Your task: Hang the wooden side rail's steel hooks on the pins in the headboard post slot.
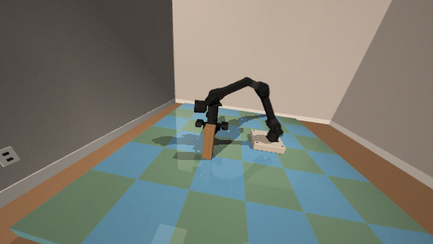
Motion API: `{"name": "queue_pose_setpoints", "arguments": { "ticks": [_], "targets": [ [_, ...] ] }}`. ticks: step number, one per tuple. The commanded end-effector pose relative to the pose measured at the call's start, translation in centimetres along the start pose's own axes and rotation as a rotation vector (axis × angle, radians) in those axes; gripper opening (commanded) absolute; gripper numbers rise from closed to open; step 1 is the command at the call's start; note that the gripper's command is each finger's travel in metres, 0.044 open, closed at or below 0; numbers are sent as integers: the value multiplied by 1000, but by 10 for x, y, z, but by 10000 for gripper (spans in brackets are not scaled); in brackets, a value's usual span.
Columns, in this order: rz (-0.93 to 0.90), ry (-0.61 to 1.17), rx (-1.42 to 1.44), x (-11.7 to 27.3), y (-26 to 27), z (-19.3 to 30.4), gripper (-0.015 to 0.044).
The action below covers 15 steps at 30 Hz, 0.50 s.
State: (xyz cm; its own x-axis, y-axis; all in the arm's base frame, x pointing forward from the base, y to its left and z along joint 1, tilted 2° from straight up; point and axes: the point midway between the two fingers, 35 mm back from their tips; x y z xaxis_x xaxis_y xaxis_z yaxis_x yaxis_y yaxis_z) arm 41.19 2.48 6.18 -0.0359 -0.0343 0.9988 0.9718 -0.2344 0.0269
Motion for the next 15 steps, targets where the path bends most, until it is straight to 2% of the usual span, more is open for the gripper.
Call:
{"name": "queue_pose_setpoints", "arguments": {
  "ticks": [1,15],
  "targets": [
    [-14,5,-4,5,2,2,0],
    [-14,5,-4,3,3,4,0]
  ]
}}
Point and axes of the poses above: the point midway between the two fingers, 35 mm back from their tips, its own x axis back along the fingers, its own y axis across the jaws, z = x × y, and after that the axes turned 7 degrees about -x, right-handed
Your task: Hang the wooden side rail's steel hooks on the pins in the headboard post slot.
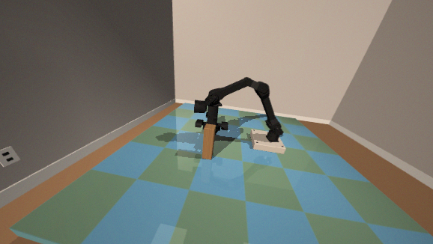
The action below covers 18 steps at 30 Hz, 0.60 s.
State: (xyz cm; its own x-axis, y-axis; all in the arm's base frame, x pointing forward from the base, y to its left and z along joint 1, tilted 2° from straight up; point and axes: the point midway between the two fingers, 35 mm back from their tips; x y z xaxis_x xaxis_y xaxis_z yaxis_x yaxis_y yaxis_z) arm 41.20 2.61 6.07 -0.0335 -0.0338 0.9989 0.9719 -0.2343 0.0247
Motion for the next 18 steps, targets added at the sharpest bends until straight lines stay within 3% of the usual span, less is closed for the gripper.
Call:
{"name": "queue_pose_setpoints", "arguments": {
  "ticks": [1,18],
  "targets": [
    [-16,6,-4,4,3,2,0],
    [-16,7,-4,6,2,4,0]
  ]
}}
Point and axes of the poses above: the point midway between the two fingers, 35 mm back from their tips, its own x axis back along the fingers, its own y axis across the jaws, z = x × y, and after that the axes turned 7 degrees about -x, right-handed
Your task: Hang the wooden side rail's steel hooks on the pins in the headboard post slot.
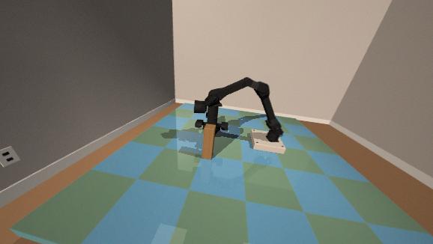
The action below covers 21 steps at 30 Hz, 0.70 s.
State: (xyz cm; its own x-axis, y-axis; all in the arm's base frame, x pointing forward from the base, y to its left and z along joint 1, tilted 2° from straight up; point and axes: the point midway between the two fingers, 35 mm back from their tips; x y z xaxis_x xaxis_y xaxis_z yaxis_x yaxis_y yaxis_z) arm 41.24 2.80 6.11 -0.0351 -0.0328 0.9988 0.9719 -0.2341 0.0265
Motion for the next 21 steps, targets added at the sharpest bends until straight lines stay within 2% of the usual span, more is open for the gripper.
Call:
{"name": "queue_pose_setpoints", "arguments": {
  "ticks": [1,21],
  "targets": [
    [-15,7,-4,6,2,2,0],
    [-15,7,-4,6,3,4,0]
  ]
}}
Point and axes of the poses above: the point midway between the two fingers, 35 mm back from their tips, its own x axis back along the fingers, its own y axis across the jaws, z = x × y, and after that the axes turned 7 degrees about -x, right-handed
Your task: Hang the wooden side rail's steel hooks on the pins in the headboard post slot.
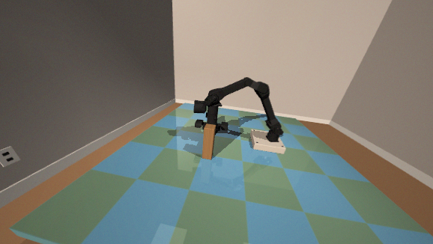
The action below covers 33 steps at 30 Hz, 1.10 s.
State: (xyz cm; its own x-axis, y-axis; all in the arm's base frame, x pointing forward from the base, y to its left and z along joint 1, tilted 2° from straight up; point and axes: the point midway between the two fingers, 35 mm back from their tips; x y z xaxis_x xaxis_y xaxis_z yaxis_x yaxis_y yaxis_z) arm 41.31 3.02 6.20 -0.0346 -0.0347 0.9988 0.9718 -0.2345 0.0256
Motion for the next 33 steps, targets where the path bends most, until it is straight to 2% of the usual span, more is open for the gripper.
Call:
{"name": "queue_pose_setpoints", "arguments": {
  "ticks": [1,33],
  "targets": [
    [-15,6,-4,5,3,2,0],
    [-15,6,-4,4,0,6,0]
  ]
}}
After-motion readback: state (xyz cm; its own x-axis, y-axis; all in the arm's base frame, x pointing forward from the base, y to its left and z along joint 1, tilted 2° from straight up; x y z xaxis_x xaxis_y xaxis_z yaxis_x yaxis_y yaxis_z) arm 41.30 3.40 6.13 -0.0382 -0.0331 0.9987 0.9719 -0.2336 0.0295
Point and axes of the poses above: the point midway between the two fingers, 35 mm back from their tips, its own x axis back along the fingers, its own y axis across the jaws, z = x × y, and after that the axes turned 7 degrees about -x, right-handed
